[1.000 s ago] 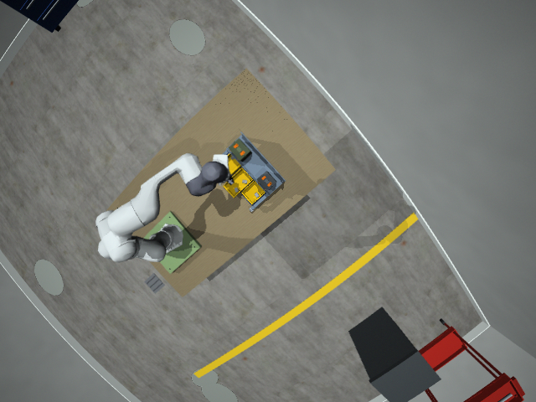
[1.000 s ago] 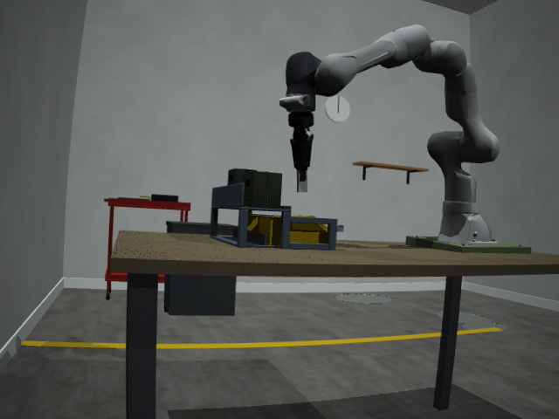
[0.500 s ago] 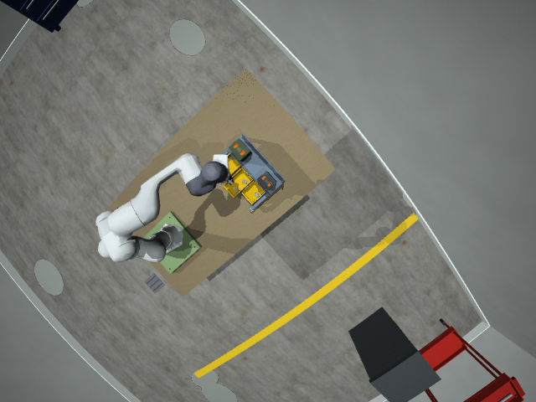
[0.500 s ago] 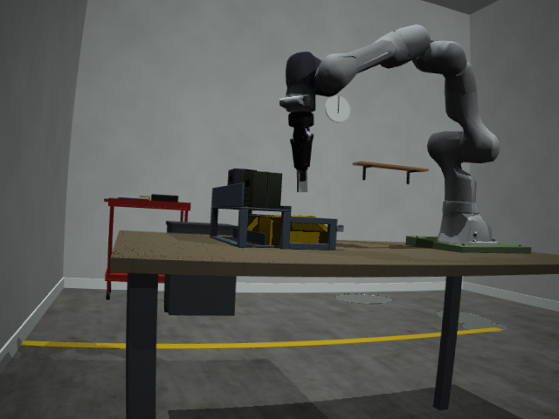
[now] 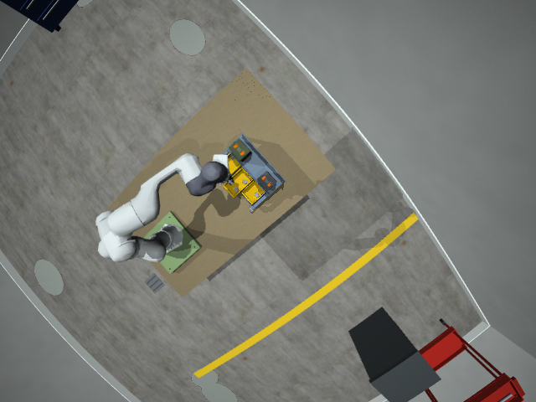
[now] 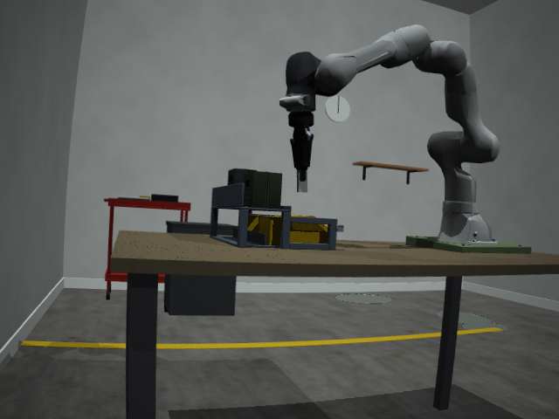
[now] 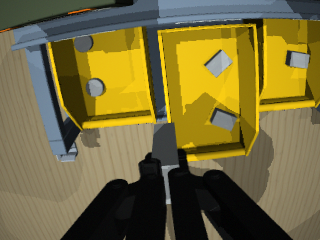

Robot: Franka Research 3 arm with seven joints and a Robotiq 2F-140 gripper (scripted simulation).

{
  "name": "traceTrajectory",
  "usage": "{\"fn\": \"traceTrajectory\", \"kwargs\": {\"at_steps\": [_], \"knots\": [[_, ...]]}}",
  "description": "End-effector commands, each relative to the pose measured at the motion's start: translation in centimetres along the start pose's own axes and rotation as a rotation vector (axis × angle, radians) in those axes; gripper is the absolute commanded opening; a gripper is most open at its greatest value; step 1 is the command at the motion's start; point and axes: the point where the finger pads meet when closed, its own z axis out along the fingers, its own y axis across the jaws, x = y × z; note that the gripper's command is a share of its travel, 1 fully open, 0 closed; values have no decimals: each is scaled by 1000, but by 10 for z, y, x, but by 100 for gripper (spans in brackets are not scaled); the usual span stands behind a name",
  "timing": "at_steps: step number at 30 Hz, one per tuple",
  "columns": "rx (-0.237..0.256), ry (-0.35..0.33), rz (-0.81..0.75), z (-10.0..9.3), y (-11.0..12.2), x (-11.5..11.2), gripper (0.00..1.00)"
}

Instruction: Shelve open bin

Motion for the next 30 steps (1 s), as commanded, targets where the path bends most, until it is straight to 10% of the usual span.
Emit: {"fn": "traceTrajectory", "kwargs": {"at_steps": [1,30], "knots": [[-4,1,31,-1,3,-2,0],[-18,45,689,2,42,-50,0]]}}
